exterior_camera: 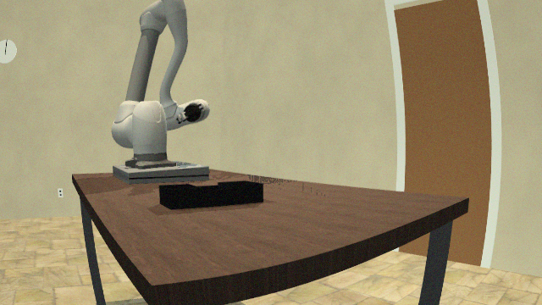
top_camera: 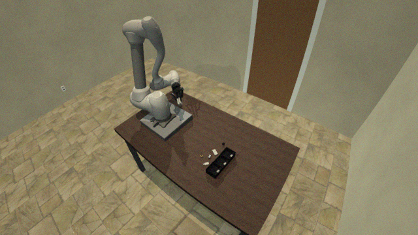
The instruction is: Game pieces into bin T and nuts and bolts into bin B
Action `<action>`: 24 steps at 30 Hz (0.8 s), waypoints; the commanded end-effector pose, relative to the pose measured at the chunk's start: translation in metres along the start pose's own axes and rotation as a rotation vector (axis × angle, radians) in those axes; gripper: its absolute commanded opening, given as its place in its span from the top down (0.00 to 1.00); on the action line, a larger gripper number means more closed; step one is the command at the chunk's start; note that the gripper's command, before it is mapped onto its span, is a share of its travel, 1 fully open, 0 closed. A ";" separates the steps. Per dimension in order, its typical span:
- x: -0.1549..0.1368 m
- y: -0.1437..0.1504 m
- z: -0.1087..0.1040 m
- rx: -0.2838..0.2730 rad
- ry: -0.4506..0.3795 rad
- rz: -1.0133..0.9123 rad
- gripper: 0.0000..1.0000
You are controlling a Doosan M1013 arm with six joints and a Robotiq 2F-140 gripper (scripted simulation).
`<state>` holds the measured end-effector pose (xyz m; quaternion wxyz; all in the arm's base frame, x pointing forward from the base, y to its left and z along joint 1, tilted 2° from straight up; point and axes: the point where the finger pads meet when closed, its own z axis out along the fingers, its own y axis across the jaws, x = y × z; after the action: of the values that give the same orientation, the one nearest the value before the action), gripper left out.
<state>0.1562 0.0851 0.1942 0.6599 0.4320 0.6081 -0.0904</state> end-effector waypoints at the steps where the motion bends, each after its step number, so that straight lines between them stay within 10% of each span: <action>1: 0.023 -0.011 0.003 -0.003 -0.002 0.001 0.95; 15: 0.061 -0.025 0.004 0.381 0.023 0.079 0.95; 24: 0.099 -0.011 0.009 0.743 0.058 0.215 0.95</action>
<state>0.1710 0.1059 0.1105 0.4844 0.6677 0.5255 -0.2084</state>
